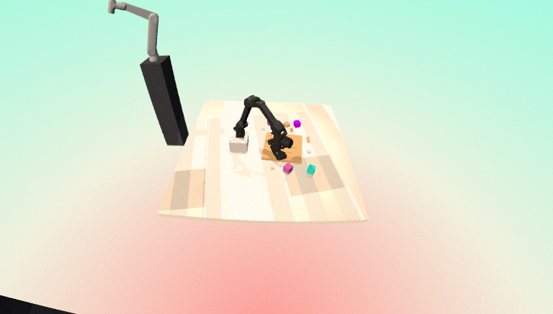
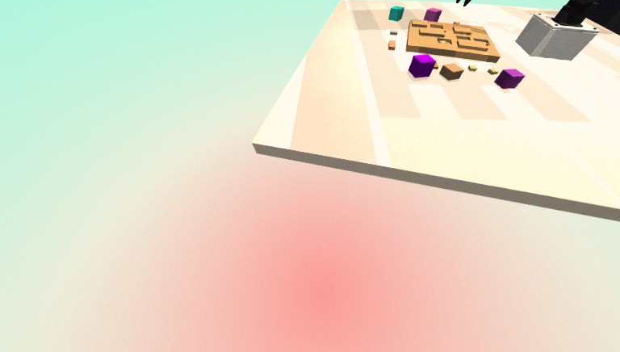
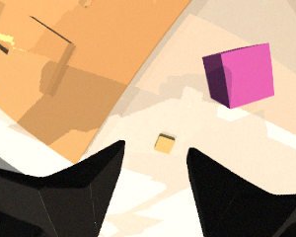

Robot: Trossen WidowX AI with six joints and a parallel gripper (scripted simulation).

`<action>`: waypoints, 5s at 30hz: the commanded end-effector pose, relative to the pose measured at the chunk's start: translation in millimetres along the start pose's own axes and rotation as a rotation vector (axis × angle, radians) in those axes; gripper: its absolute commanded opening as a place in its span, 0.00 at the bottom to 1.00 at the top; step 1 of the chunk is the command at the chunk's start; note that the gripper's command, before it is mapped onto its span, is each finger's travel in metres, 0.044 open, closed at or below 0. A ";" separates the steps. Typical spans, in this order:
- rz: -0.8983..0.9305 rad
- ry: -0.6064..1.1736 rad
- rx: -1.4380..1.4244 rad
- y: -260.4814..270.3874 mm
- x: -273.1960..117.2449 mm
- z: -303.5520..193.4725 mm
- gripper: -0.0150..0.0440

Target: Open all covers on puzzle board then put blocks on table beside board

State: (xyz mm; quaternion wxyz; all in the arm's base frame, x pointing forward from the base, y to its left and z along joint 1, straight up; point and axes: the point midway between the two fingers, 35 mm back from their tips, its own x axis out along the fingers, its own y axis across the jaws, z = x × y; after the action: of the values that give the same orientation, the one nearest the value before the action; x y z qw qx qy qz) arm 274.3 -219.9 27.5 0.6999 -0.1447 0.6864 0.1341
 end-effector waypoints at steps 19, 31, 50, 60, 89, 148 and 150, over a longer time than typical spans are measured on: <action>0.006 -0.007 1.172 61.5 -1.9 95.6 0.25; 0.015 -0.002 1.973 113.5 -2.6 141.9 0.25; 0.024 0.019 3.068 200.4 -3.9 187.3 0.25; 0.024 0.019 3.055 201.1 -3.9 187.1 0.25; 0.022 -0.002 1.500 205.2 -3.2 185.2 0.25; 0.023 0.016 2.887 201.0 61.6 179.1 0.25; 0.022 0.019 3.065 201.4 61.6 178.7 0.25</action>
State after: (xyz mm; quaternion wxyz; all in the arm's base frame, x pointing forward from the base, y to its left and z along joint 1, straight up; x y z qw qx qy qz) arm 365.9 34.3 -32.8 0.3492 0.6287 0.3414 -0.6051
